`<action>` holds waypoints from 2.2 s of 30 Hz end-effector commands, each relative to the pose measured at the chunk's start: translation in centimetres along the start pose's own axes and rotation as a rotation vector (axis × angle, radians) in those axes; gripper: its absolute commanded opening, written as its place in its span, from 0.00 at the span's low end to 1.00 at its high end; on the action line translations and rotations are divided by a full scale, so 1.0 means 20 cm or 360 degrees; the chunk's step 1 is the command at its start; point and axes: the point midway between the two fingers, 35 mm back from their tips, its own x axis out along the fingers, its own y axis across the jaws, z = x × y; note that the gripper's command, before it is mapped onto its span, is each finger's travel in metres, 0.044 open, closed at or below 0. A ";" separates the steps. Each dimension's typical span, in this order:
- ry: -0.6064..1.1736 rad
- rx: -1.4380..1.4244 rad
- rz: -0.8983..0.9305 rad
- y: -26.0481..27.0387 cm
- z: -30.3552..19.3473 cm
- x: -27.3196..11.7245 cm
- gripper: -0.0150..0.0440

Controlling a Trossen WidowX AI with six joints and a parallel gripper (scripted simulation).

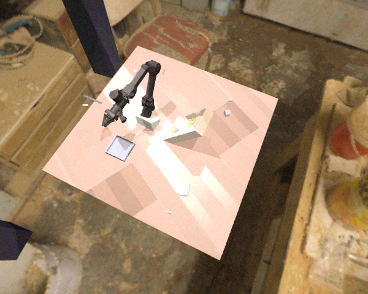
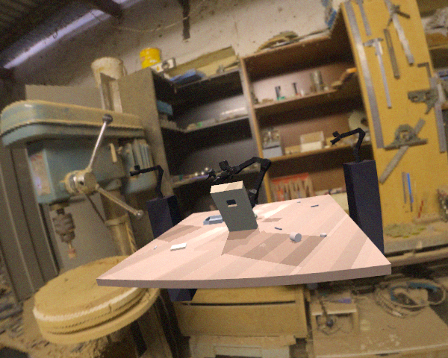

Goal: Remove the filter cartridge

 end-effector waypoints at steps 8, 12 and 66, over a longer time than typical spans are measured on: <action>-0.0594 0.0314 -0.0094 -0.24 0.48 -0.18 0.58; -0.0972 0.0497 -0.0008 -0.31 0.77 -0.37 0.44; -0.2028 0.0988 0.1567 -0.07 1.81 -1.57 0.44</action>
